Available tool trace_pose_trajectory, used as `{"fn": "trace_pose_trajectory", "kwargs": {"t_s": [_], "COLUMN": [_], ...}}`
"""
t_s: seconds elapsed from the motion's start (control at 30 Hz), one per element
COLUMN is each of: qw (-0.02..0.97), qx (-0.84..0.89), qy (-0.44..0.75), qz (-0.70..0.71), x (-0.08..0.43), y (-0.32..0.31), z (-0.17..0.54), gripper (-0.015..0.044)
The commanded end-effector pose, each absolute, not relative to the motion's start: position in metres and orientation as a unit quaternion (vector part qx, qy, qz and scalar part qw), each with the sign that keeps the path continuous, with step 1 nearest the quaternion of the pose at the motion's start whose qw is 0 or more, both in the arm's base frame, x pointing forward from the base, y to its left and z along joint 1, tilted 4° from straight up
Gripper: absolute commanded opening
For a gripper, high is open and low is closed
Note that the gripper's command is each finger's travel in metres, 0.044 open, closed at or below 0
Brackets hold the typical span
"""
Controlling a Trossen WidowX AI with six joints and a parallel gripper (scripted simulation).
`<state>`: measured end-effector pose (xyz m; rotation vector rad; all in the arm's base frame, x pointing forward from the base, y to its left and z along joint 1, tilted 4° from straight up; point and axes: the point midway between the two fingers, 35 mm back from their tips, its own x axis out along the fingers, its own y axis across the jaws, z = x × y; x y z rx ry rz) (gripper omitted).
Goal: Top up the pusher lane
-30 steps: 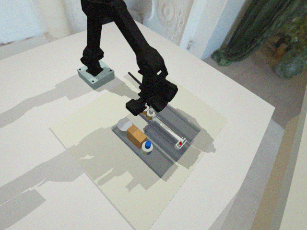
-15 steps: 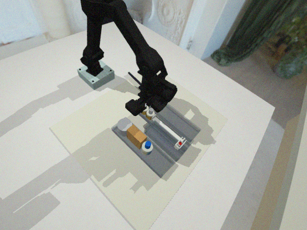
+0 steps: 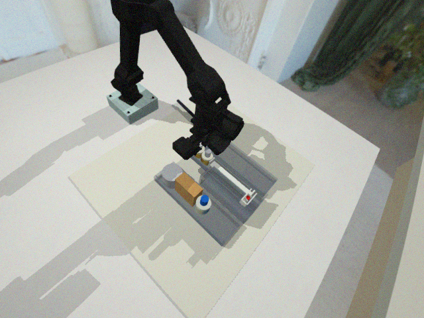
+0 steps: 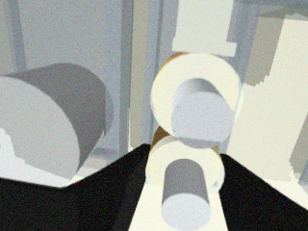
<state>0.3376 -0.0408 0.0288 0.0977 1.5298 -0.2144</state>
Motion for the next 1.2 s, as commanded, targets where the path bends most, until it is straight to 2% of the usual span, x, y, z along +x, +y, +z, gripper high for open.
{"fn": "trace_pose_trajectory", "kwargs": {"t_s": [0.0,1.17], "qw": [0.72,0.72], "qx": [0.042,0.042], "qy": [0.686,0.686], "qz": [-0.096,-0.096], "x": [0.3401,0.3321], "y": [-0.0411,-0.0398], "z": [0.0292,0.0283], "gripper": [0.0,0.0]}}
